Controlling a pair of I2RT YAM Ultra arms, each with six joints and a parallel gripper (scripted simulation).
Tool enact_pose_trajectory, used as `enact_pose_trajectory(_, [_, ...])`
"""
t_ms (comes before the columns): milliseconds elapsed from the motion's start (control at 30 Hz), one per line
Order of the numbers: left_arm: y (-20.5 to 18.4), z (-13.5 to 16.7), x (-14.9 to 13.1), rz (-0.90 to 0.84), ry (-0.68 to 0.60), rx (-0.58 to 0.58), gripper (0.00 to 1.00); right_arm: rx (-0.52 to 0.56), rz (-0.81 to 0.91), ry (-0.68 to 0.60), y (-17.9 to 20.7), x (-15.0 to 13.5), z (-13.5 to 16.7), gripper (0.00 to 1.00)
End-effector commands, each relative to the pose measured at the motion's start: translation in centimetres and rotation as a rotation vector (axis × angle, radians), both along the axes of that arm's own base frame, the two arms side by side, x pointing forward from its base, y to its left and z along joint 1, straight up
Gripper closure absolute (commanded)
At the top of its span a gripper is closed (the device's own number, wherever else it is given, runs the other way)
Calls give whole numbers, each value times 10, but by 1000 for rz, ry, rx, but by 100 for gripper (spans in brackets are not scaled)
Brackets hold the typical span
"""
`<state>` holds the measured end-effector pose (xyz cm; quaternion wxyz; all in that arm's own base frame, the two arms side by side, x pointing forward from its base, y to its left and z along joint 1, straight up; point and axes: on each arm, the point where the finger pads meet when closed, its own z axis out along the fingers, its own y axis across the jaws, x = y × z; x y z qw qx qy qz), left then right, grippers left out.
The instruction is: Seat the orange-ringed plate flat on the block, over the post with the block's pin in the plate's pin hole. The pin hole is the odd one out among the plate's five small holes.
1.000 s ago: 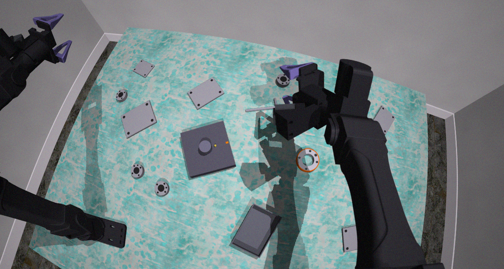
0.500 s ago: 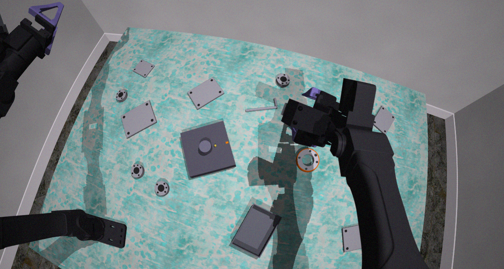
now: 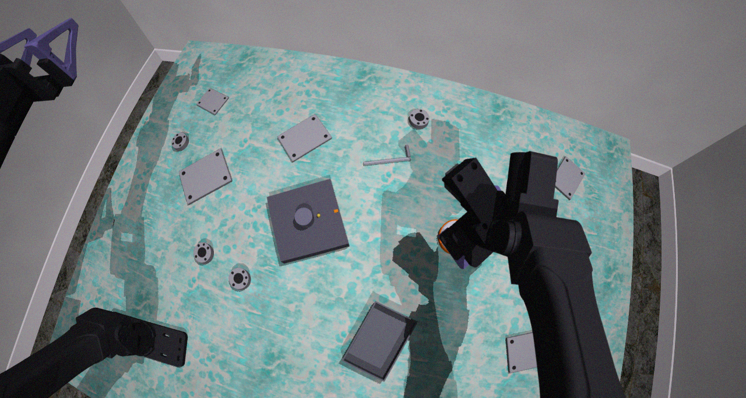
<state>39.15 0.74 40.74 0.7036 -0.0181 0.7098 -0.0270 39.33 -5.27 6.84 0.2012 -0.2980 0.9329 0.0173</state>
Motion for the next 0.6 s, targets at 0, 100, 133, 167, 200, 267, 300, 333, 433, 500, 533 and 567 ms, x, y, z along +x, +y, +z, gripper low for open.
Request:
enact_pose_trajectory(0, [1,-7,-10,54,15,124,0,32,-214,150,-9,-16,-2,20])
enact_pose_trajectory(100, [-5,6,-18,39,-23,121,0,29,-225,110,-13,-17,14,20])
enact_pose_trajectory(133, [-6,8,-17,34,-28,105,0,27,-192,86,-6,-13,19,20])
enact_pose_trajectory(167, [-7,23,-20,28,-65,82,0,29,-169,78,-5,-10,17,20])
enact_pose_trajectory(200, [-8,38,-24,20,-106,59,0,37,-178,93,-11,-15,15,20])
enact_pose_trajectory(267, [-10,38,-24,13,-106,58,0,38,-175,93,-9,-15,15,20])
enact_pose_trajectory(300, [-4,36,-22,30,-100,57,0,37,-163,97,-4,-15,14,20])
enact_pose_trajectory(333, [-3,33,-20,30,-93,57,0,35,-160,89,-3,-13,16,20])
enact_pose_trajectory(433, [-3,18,-11,25,-45,57,0,34,-159,89,-3,-14,16,20])
enact_pose_trajectory(500, [-3,18,-11,25,-45,57,0,34,-159,89,-3,-14,16,20])
enact_pose_trajectory(533, [-9,22,-20,11,-64,56,0,37,-164,116,-4,-19,5,20])
enact_pose_trajectory(567, [-10,27,-22,6,-73,57,0,29,-154,115,-2,-25,-1,20])
